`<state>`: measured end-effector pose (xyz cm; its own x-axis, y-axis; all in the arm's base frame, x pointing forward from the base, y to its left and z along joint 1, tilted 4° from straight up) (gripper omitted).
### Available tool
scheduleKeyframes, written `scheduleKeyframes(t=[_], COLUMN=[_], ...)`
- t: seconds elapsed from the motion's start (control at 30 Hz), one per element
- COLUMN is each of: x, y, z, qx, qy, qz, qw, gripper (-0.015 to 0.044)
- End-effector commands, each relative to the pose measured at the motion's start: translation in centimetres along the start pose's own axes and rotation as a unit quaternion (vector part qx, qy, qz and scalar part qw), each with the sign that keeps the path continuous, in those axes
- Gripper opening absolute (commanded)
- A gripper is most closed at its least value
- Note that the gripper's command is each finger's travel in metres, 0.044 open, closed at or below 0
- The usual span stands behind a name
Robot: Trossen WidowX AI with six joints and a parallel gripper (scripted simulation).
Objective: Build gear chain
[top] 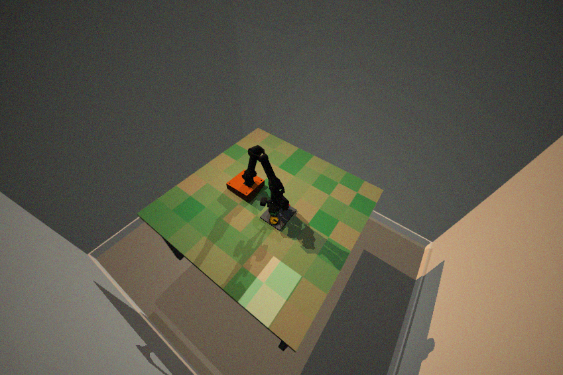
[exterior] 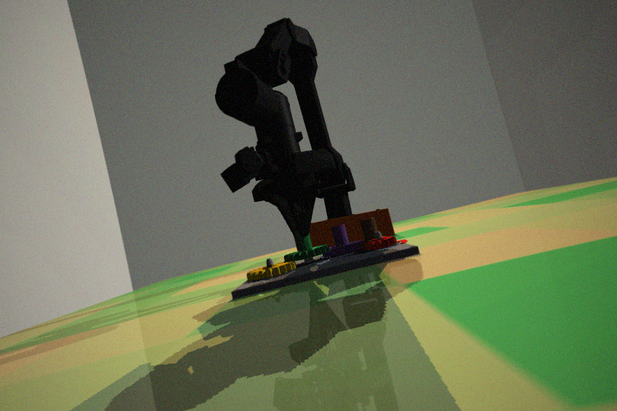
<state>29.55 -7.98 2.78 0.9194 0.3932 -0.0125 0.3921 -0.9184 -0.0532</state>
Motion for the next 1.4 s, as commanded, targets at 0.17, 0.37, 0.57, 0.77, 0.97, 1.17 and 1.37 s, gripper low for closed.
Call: scheduleKeyframes(t=[0.17,0.37,0.57,0.77,0.97,1.17,1.37], x=[0.02,-0.03,-0.09,-0.02,0.03,-0.06,-0.13], y=[-0.08,-0.16,-0.1,-0.03,-0.1,-0.16,-0.08], z=[0.22,0.32,0.38,0.43,0.55,0.67,0.72], qx=[0.001,0.001,0.001,0.001,0.001,0.001,0.001], qy=[-0.002,-0.002,-0.002,-0.002,-0.002,-0.002,-0.002], qz=[-0.035,-0.093,-0.134,-0.137,-0.102,-0.044,0.001], qw=[0.999,0.996,0.991,0.991,0.995,0.999,1.0], gripper=[0.0,0.0,0.0,0.0,0.0,0.0,0.0])
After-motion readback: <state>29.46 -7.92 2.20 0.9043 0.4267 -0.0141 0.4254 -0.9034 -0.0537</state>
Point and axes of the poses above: the point midway between the two fingers, 35 mm back from their tips, its own z axis out along the fingers, its own x axis across the jaws, y = z × x, the point moved 2 cm from there along -z, back along the fingers, and after that the axes turned 3 degrees about z, right-handed, at the moved point
